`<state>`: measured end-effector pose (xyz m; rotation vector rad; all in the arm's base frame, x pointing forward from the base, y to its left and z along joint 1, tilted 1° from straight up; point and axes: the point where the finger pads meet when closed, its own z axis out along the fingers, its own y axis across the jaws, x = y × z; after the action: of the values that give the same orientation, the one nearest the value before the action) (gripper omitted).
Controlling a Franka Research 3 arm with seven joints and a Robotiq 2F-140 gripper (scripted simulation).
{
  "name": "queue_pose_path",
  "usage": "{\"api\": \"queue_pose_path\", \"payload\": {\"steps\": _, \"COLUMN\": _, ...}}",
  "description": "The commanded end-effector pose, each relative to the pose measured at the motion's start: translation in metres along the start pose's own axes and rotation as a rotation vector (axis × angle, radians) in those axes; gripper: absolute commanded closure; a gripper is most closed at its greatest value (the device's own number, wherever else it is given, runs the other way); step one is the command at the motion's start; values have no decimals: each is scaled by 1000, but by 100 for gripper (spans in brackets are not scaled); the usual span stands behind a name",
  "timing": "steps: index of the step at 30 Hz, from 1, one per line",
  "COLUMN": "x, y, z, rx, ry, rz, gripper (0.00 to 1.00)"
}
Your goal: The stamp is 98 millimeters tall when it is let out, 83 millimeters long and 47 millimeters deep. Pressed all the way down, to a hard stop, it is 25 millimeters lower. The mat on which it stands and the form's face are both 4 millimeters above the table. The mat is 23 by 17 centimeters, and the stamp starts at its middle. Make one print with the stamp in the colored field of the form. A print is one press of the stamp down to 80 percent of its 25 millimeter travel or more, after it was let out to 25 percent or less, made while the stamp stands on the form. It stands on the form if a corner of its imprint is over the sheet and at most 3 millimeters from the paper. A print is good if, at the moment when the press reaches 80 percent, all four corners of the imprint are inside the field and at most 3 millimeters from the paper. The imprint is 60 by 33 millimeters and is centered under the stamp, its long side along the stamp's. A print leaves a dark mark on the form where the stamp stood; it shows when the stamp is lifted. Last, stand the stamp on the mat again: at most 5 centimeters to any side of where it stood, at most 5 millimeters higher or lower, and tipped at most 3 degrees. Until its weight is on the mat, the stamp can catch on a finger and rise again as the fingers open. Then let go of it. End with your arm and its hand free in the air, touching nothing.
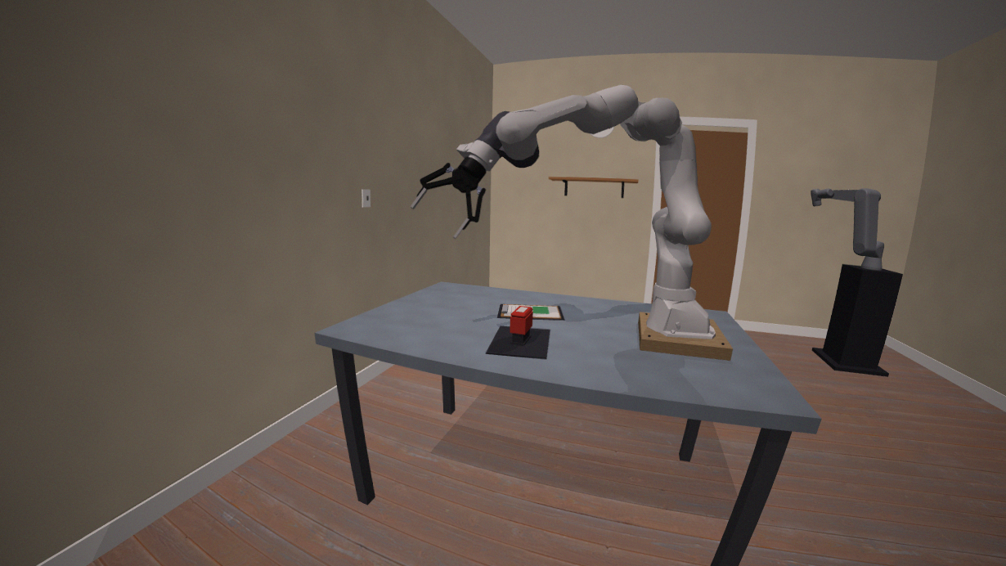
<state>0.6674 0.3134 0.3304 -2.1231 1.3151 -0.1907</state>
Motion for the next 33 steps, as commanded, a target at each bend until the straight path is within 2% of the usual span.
{"api": "queue_pose_path", "payload": {"steps": 1, "x": 0, "y": 0, "z": 0, "rx": 0, "ry": 0, "rz": 0, "gripper": 0}}
{"api": "queue_pose_path", "payload": {"steps": 18, "x": 0, "y": 1, "z": 0, "rx": -2, "ry": 0, "rz": 2, "gripper": 0}}
{"api": "queue_pose_path", "payload": {"steps": 19, "x": 0, "y": 9, "z": 2, "rx": -18, "ry": 3, "rz": 12, "gripper": 0}}
{"api": "queue_pose_path", "payload": {"steps": 20, "x": -1, "y": 26, "z": 7, "rx": -53, "ry": 9, "rz": 36, "gripper": 0}}
{"api": "queue_pose_path", "payload": {"steps": 22, "x": -1, "y": 87, "z": 18, "rx": -180, "ry": 47, "rz": 125, "gripper": 0}}
{"api": "queue_pose_path", "payload": {"steps": 26, "x": -1, "y": 91, "z": 19, "rx": -180, "ry": 47, "rz": 125, "gripper": 0}}
{"api": "queue_pose_path", "payload": {"steps": 27, "x": 0, "y": 135, "z": 23, "rx": -262, "ry": 82, "rz": 182, "gripper": 0}}
{"api": "queue_pose_path", "payload": {"steps": 33, "x": 0, "y": 135, "z": 23, "rx": -262, "ry": 82, "rz": 182, "gripper": 0}}
